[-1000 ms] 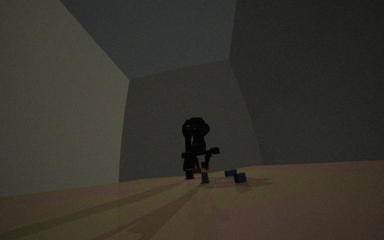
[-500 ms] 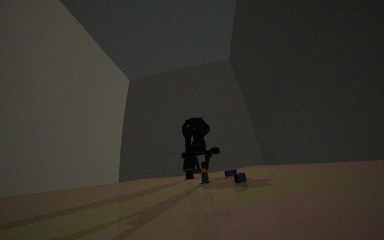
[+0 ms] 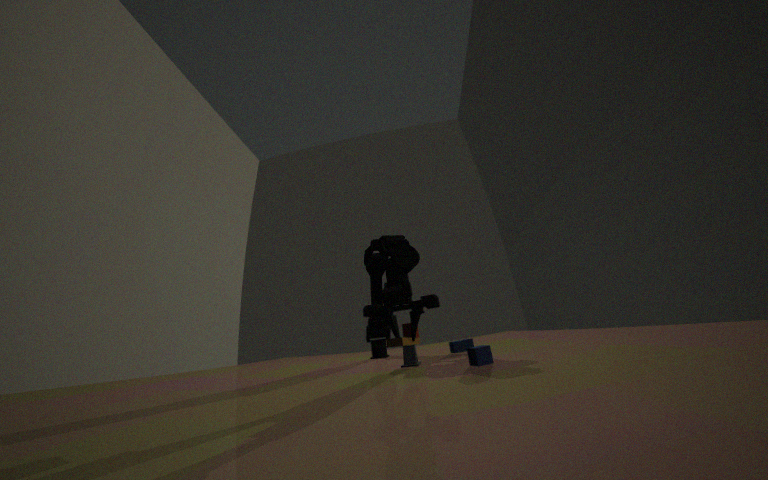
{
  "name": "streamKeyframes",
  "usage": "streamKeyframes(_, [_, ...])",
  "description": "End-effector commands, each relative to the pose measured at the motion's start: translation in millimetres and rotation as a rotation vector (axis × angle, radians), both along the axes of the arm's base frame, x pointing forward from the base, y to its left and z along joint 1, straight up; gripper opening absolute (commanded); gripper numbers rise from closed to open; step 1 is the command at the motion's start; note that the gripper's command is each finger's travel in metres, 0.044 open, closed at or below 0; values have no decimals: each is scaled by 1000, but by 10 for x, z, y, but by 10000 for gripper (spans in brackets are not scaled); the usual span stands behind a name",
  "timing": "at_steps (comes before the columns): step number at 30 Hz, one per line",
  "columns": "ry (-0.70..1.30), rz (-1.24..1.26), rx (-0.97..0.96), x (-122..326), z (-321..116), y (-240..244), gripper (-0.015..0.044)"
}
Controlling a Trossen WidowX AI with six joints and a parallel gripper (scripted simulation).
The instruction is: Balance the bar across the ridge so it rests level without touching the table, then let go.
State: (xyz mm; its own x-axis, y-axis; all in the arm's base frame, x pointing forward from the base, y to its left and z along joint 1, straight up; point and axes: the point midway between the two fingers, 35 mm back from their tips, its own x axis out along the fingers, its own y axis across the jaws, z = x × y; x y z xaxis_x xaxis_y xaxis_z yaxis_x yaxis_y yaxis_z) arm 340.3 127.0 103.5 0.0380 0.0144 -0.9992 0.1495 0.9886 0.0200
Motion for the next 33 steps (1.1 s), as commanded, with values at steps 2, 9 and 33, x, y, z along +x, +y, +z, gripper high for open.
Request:
streamKeyframes(2, [1, 0, -1, -1, -23, -1, 0])
streamKeyframes(9, [1, 0, -1, -1, -29, -1, 0])
streamKeyframes(33, [1, 0, -1, 2, -49, -2, 0])
